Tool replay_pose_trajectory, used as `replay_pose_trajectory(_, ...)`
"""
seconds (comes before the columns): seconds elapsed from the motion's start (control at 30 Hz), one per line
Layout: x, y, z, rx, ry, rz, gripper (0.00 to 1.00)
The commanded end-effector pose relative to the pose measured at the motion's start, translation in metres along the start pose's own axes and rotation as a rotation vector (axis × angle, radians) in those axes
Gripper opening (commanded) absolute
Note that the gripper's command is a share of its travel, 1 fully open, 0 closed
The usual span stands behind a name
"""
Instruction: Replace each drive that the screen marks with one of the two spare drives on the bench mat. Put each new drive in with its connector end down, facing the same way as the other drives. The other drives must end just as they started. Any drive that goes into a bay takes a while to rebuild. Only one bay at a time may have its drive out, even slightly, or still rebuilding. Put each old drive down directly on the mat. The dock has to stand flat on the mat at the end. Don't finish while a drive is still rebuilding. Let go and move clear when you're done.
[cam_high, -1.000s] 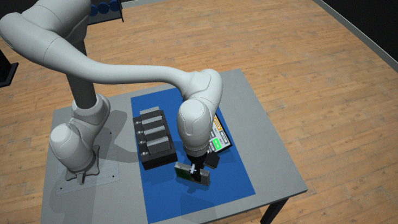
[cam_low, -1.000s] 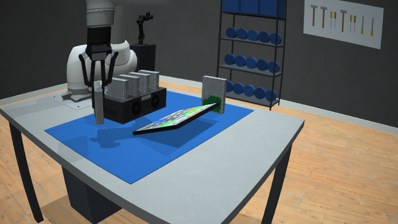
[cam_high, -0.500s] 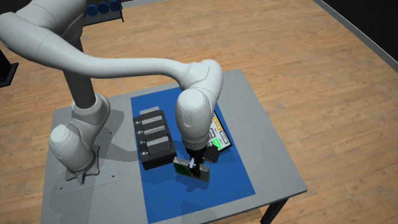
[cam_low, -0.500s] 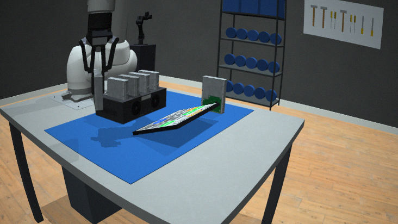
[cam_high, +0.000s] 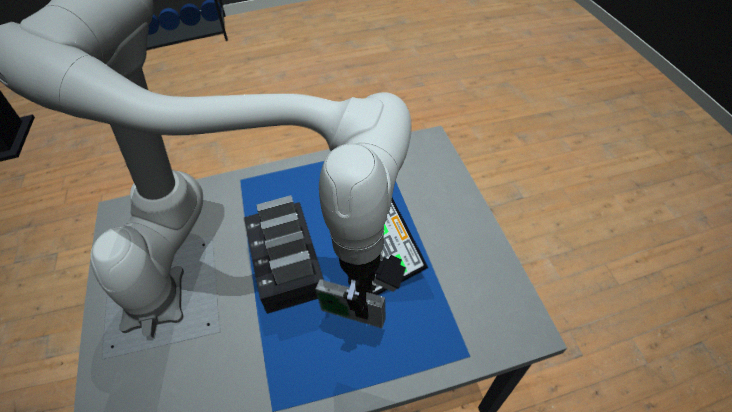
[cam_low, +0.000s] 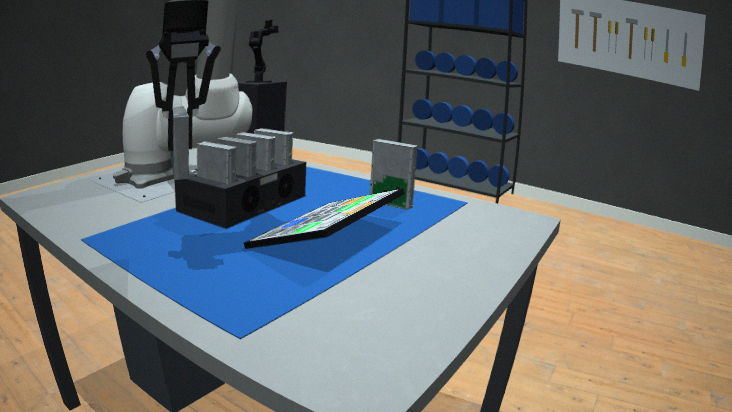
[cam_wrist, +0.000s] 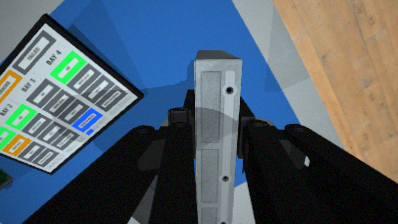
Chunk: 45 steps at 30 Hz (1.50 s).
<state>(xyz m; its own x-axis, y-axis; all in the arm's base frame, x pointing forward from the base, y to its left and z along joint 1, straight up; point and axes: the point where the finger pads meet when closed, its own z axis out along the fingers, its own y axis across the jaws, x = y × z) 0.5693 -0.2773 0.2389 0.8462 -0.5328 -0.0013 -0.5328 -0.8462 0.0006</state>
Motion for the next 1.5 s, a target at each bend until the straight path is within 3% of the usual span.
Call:
replay_pose_trajectory(0.0, 0.000, 0.000, -0.008, 0.000, 0.001, 0.000, 0.10)
replay_pose_trajectory(0.6, 0.000, 0.000, -0.038, 0.000, 0.001, 0.000, 0.10)
replay_pose_trajectory(1.47, 0.000, 0.000, -0.047, 0.000, 0.001, 0.000, 0.10)
